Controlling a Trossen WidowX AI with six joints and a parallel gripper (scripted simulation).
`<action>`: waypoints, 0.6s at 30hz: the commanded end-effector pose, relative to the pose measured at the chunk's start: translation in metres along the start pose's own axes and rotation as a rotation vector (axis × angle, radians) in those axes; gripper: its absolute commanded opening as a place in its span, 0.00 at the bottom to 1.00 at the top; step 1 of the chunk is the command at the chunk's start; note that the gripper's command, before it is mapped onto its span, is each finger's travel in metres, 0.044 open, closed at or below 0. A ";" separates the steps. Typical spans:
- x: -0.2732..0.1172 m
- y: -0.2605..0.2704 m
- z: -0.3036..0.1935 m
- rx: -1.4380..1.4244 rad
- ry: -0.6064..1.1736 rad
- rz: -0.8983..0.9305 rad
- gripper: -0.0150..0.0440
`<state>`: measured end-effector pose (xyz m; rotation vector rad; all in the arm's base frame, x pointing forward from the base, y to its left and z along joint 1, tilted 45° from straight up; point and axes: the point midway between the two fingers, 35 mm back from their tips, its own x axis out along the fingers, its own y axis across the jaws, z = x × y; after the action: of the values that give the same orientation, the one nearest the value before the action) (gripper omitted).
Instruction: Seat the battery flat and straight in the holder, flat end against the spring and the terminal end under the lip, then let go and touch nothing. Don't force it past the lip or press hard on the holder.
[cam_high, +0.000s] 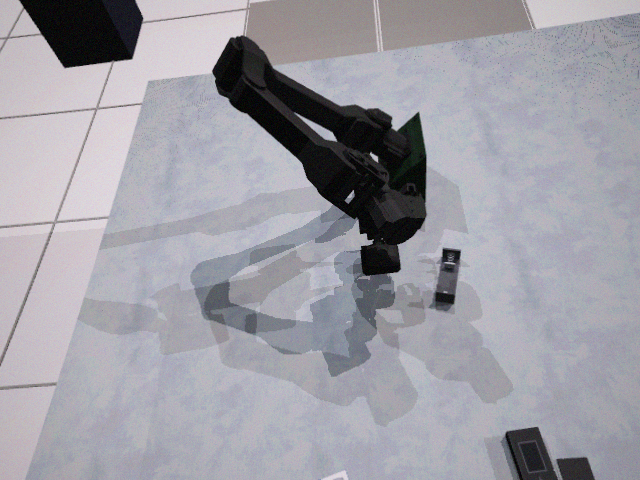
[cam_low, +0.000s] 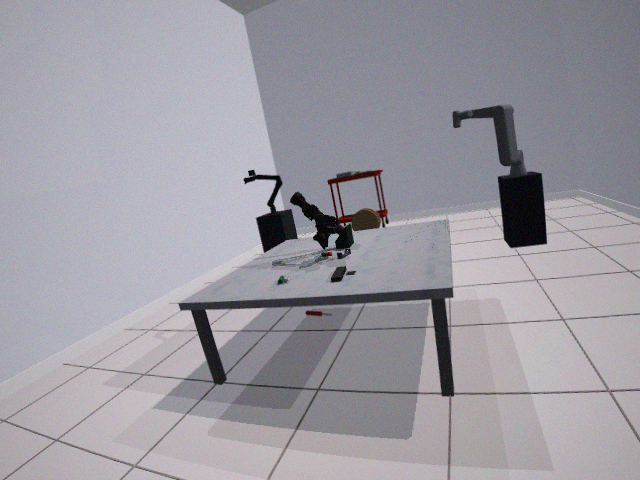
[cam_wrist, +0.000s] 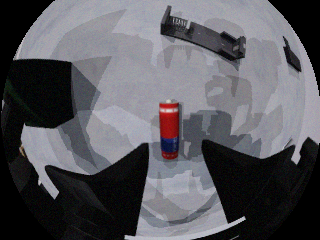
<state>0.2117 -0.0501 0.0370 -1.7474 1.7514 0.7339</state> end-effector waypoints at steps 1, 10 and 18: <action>0.007 0.001 0.000 -0.007 0.006 0.006 0.64; 0.022 0.001 0.000 -0.007 0.006 0.006 0.64; 0.034 0.001 -0.001 -0.007 0.008 0.006 0.64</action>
<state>0.2122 -0.0701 0.0170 -1.7484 1.7512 0.7327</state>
